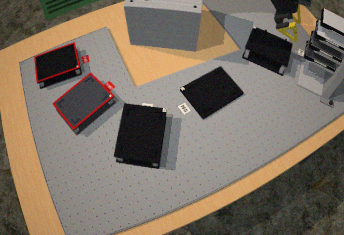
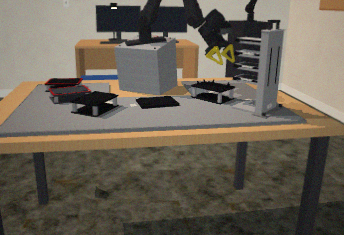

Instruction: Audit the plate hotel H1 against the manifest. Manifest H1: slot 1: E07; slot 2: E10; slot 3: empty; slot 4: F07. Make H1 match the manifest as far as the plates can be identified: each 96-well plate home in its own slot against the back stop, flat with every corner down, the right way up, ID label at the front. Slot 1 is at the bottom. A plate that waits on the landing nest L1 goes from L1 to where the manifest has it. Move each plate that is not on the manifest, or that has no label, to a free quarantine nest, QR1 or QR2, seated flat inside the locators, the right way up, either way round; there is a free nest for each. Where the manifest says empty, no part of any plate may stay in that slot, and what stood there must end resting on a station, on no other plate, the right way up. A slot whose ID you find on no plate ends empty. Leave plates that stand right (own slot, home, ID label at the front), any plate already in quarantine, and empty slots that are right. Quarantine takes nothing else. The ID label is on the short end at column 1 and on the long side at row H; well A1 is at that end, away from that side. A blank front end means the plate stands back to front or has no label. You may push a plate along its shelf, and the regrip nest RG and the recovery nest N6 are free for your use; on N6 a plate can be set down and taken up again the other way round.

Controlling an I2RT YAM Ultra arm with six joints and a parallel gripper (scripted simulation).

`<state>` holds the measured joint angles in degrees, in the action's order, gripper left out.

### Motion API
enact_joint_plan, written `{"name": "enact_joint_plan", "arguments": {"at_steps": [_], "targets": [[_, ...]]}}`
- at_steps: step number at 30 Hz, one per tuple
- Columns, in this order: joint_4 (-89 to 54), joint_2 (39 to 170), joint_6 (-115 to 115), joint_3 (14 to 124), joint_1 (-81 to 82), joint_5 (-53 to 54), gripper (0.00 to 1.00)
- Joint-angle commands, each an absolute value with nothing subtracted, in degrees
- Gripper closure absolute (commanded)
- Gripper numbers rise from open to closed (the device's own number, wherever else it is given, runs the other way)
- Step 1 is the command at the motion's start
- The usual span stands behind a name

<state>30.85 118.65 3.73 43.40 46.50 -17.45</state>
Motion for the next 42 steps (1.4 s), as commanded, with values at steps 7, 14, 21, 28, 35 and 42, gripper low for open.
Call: {"name": "enact_joint_plan", "arguments": {"at_steps": [7, 14, 21, 28, 35, 42], "targets": [[31.12, 118.11, 3.46, 44.12, 46.57, -17.43, 0.00], [31.11, 118.12, 3.45, 44.14, 46.57, -17.42, 0.00], [31.11, 118.12, 3.45, 44.14, 46.57, -17.42, 0.00], [31.11, 118.12, 3.45, 44.14, 46.57, -17.42, 0.00], [31.11, 118.12, 3.45, 44.14, 46.57, -17.42, 0.00], [31.11, 118.12, 3.45, 44.14, 46.57, -17.42, 0.00]]}}
